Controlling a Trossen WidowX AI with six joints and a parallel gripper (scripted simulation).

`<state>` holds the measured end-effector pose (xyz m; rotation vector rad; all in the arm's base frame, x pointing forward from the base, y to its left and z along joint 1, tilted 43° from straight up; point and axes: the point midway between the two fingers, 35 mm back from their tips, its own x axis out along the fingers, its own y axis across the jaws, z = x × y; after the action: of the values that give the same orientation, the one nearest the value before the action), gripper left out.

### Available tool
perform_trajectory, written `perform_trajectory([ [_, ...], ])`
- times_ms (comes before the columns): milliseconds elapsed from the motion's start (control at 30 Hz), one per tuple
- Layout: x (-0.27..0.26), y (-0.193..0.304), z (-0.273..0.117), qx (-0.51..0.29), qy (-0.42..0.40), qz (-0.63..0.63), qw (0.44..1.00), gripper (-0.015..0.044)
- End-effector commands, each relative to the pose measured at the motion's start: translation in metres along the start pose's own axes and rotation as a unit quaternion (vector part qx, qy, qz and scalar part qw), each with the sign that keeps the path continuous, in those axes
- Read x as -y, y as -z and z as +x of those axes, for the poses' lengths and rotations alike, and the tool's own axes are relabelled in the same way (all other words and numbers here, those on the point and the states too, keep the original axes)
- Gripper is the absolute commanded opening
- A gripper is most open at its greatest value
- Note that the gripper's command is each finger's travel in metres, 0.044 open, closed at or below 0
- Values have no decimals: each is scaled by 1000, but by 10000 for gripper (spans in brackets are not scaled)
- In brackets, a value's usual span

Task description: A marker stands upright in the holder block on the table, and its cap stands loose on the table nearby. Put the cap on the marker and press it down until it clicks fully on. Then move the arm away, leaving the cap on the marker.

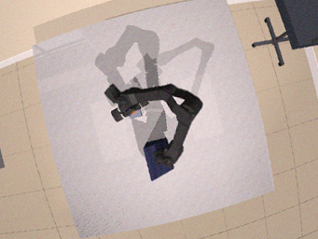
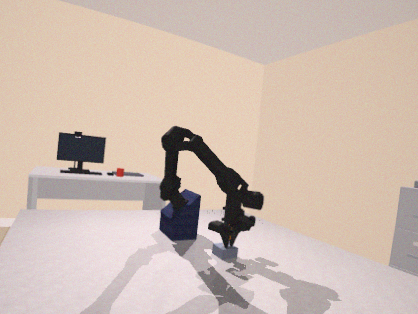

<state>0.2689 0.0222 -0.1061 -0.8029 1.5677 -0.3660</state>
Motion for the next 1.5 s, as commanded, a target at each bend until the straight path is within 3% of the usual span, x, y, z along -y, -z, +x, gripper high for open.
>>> perform_trajectory([
  [0, 0, -1, 2, 0, 0, 0, 1000, 0],
  [500, 0, -1, 2, 0, 0, 0, 1000, 0],
  [1067, 0, 0, 0, 0, 0, 0, 1000, 440],
  [1167, -1, -2, -12, 1, -2, 0, 1000, 440],
  [1300, -4, -1, -73, 2, -7, -2, 1000, 440],
  [1467, -4, -1, -77, 2, -7, -2, 1000, 440],
])
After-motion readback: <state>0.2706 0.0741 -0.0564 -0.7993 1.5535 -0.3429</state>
